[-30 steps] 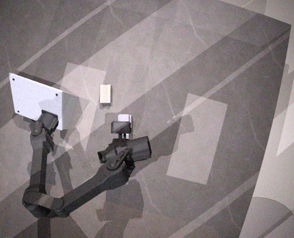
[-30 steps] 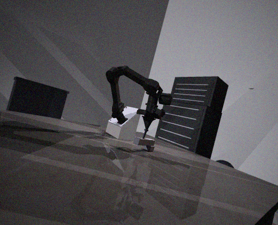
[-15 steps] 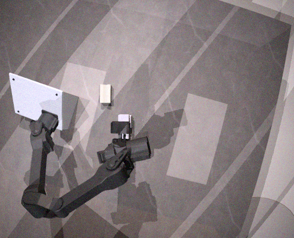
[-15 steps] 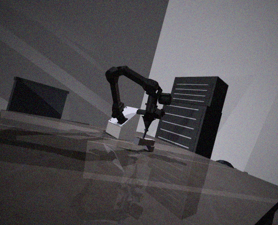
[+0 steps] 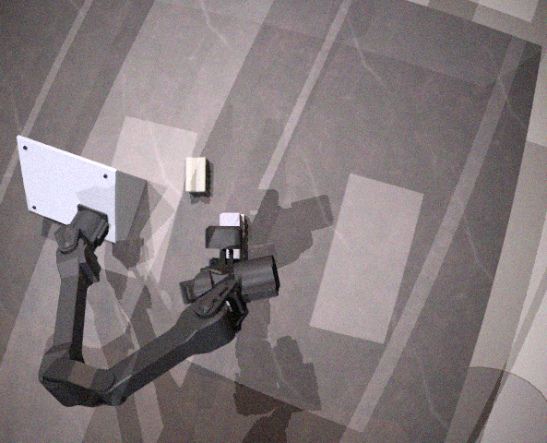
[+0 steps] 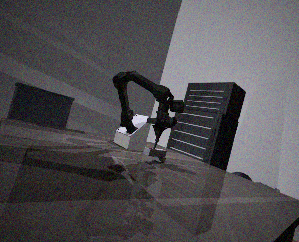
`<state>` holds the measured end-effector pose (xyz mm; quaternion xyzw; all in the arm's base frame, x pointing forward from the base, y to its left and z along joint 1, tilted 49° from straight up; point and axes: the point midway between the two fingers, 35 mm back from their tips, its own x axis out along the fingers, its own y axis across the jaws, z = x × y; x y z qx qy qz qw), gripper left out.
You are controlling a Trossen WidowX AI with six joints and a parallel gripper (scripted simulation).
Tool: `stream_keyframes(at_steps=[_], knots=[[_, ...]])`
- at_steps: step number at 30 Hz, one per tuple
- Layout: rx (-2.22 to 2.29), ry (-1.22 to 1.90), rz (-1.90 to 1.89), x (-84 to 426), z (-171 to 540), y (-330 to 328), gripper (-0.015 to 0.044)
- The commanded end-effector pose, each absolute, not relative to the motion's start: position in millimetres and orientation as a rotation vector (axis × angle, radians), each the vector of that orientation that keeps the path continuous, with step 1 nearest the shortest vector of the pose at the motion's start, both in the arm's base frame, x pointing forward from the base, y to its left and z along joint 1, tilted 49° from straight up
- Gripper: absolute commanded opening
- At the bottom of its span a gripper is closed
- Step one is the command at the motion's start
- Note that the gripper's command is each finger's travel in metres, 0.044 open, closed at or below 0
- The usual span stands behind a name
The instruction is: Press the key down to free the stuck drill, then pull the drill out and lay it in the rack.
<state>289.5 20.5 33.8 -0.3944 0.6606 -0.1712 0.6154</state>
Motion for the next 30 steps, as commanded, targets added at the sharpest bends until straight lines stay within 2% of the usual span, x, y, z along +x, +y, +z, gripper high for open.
stream_keyframes(at_steps=[1,26,30], knots=[[-0.903,1.577,-0.43,282,23,-1,0.0],[-0.904,1.577,-0.43,282,19,-8,0.0],[-0.901,1.577,-0.426,286,30,9,0.0105]])
